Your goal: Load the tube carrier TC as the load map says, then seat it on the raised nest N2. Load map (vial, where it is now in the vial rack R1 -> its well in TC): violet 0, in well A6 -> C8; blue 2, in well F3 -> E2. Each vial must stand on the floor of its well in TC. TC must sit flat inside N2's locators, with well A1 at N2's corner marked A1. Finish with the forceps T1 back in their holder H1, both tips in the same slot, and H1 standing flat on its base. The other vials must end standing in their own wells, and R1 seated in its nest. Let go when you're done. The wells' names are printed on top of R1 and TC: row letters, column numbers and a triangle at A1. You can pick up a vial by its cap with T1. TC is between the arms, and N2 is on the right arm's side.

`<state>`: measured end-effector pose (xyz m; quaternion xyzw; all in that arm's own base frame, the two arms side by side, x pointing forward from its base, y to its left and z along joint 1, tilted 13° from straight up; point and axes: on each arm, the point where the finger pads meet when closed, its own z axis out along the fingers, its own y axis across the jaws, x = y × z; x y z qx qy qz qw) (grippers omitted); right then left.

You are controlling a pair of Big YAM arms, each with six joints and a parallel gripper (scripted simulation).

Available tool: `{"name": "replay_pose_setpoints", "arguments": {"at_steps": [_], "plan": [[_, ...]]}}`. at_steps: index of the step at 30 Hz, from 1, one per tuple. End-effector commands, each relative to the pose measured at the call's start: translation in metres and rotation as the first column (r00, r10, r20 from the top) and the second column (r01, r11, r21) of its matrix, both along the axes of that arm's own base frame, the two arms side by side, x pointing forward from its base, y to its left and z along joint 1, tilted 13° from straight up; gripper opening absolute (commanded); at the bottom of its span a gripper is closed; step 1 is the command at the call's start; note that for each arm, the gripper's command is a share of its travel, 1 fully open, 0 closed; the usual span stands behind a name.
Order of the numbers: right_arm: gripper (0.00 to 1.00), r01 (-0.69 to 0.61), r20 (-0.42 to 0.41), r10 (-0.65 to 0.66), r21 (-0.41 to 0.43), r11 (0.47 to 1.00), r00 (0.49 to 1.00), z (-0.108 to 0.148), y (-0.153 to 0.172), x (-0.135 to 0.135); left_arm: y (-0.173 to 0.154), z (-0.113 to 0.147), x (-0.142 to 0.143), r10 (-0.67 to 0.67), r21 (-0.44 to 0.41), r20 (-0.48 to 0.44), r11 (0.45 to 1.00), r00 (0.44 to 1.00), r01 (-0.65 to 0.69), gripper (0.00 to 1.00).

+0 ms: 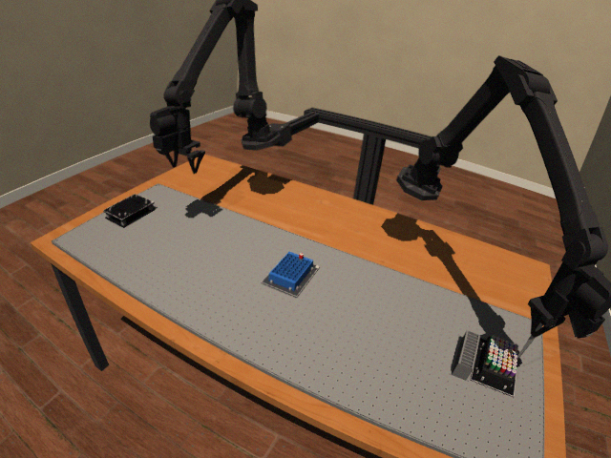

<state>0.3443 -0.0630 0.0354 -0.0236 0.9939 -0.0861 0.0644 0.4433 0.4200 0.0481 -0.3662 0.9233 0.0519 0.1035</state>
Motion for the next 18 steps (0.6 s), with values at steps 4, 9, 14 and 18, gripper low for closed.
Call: {"name": "replay_pose_setpoints", "arguments": {"at_steps": [4,9,14,18], "plan": [[1.0,0.019,0.082,-0.018,-0.007,1.0,0.996,0.0245,-0.0048,0.0307,0.0059,-0.0076,0.0027,-0.001,0.007,0.001,1.0,1.0,0.001,0.07],[1.0,0.019,0.082,-0.018,-0.007,1.0,0.996,0.0245,-0.0048,0.0307,0.0058,-0.0097,0.0023,-0.001,0.006,0.0,1.0,1.0,0.001,0.07],[1.0,0.019,0.082,-0.018,-0.007,1.0,0.996,0.0245,-0.0048,0.0307,0.0056,-0.0118,0.0018,-0.001,0.006,-0.001,1.0,1.0,0.001,0.08],[1.0,0.019,0.082,-0.018,-0.007,1.0,0.996,0.0245,-0.0048,0.0307,0.0055,-0.0136,0.0015,-0.001,0.005,-0.002,1.0,1.0,0.001,0.09]]}}
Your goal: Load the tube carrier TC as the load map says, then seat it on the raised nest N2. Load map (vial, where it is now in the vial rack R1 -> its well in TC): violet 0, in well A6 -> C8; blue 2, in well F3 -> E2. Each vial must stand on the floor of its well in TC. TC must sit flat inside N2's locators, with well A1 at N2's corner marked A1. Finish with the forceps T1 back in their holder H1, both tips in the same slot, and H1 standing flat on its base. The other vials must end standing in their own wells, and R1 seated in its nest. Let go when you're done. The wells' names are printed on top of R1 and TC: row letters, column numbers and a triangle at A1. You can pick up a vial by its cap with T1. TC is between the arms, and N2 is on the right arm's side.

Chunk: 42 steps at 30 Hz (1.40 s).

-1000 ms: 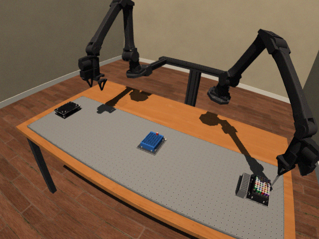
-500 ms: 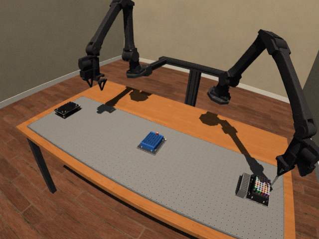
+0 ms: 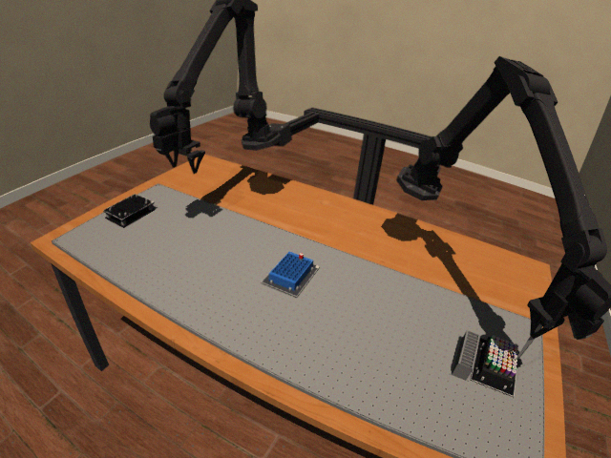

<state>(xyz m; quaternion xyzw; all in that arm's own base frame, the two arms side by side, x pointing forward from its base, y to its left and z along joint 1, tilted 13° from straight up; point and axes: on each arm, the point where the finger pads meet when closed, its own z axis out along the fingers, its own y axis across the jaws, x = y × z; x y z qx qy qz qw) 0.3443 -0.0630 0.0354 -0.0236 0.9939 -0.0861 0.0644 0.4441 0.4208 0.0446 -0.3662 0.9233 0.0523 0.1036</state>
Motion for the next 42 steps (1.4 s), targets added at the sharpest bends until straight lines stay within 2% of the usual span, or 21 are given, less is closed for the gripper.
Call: {"name": "replay_pose_setpoints", "arguments": {"at_steps": [1,42], "plan": [[1.0,0.019,0.082,-0.018,-0.007,1.0,0.996,0.024,-0.005,0.031,0.005,-0.01,0.001,-0.001,0.005,-0.002,1.0,1.0,0.001,0.09],[1.0,0.019,0.082,-0.018,-0.007,1.0,0.996,0.024,-0.005,0.031,0.006,-0.021,0.0,-0.001,0.004,-0.007,1.0,1.0,0.001,0.11]]}}
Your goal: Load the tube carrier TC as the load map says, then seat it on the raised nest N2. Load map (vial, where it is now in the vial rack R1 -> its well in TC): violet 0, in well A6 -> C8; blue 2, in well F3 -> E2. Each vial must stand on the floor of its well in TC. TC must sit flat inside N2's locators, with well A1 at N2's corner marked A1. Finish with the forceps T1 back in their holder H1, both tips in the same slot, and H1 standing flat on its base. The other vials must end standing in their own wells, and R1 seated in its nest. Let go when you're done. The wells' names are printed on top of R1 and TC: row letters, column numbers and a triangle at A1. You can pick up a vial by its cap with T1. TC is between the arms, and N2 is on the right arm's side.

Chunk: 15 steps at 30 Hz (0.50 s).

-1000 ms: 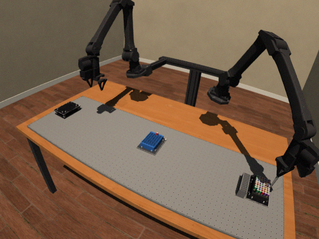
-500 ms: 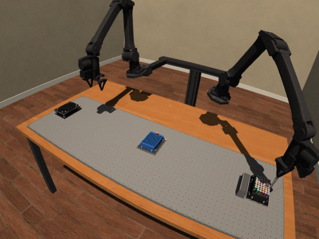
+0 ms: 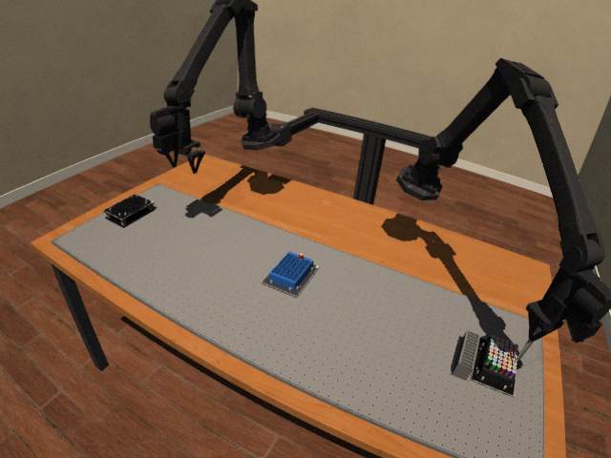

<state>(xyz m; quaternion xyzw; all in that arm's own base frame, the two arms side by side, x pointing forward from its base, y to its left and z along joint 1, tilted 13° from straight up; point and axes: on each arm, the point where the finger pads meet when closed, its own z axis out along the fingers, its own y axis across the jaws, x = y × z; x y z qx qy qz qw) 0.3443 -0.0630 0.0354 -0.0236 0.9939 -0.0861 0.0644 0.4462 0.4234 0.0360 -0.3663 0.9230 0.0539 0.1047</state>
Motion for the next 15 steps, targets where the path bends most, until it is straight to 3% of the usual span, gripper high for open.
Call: {"name": "replay_pose_setpoints", "arguments": {"at_steps": [1,15], "plan": [[1.0,0.019,0.082,-0.018,-0.007,1.0,0.996,0.0245,-0.0048,0.0307,0.0034,-0.013,-0.0023,-0.001,0.0,-0.008,1.0,1.0,0.001,0.11],[1.0,0.019,0.082,-0.018,-0.007,1.0,0.996,0.0245,-0.0048,0.0307,0.0042,-0.0162,-0.0021,-0.001,0.0,-0.008,1.0,1.0,0.001,0.11]]}}
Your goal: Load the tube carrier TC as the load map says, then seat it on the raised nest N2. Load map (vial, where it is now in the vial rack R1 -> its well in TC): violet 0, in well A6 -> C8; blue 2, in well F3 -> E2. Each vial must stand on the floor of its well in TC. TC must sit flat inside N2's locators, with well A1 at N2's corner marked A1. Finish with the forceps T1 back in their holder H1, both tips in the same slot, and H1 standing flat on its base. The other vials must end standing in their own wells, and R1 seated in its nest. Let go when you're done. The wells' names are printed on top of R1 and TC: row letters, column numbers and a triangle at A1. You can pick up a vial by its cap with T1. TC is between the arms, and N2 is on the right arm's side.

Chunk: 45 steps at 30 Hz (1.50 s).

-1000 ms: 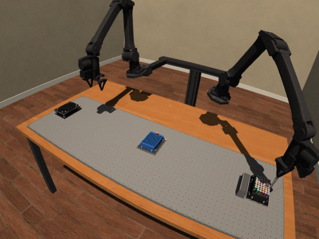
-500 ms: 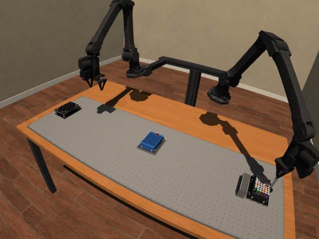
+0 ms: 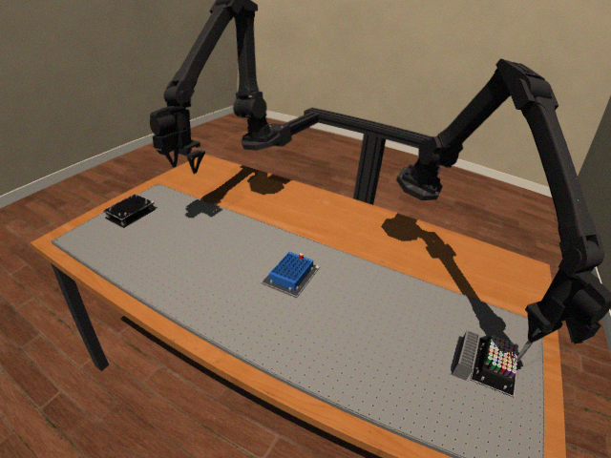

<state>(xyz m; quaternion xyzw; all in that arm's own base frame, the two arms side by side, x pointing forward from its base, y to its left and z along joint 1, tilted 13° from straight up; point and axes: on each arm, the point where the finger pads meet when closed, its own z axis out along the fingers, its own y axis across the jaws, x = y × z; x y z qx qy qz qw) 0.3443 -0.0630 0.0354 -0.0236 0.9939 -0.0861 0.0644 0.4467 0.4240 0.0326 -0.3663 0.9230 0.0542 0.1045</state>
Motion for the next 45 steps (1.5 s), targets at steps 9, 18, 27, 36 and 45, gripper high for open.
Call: {"name": "replay_pose_setpoints", "arguments": {"at_steps": [9,18,27,36,45], "plan": [[1.0,0.019,0.082,-0.018,-0.007,1.0,0.996,0.0245,-0.0048,0.0307,0.0039,-0.0152,-0.0028,-0.001,0.0,-0.009,1.0,1.0,0.001,0.11],[1.0,0.019,0.082,-0.018,-0.007,1.0,0.996,0.0245,-0.0048,0.0307,0.0044,-0.017,-0.0026,-0.001,0.0,-0.009,1.0,1.0,0.001,0.11],[1.0,0.019,0.082,-0.018,-0.007,1.0,0.996,0.0245,-0.0048,0.0307,0.0049,-0.0194,-0.0026,-0.001,0.0,-0.009,1.0,1.0,0.001,0.11],[1.0,0.019,0.082,-0.018,-0.007,1.0,0.996,0.0245,-0.0048,0.0307,0.0081,-0.0184,0.0004,0.0,0.008,-0.001,1.0,1.0,0.0,0.11],[1.0,0.019,0.082,-0.018,-0.007,1.0,0.996,0.0245,-0.0048,0.0307,0.0083,-0.0211,0.0005,0.0,0.007,-0.002,1.0,1.0,0.0,0.11]]}}
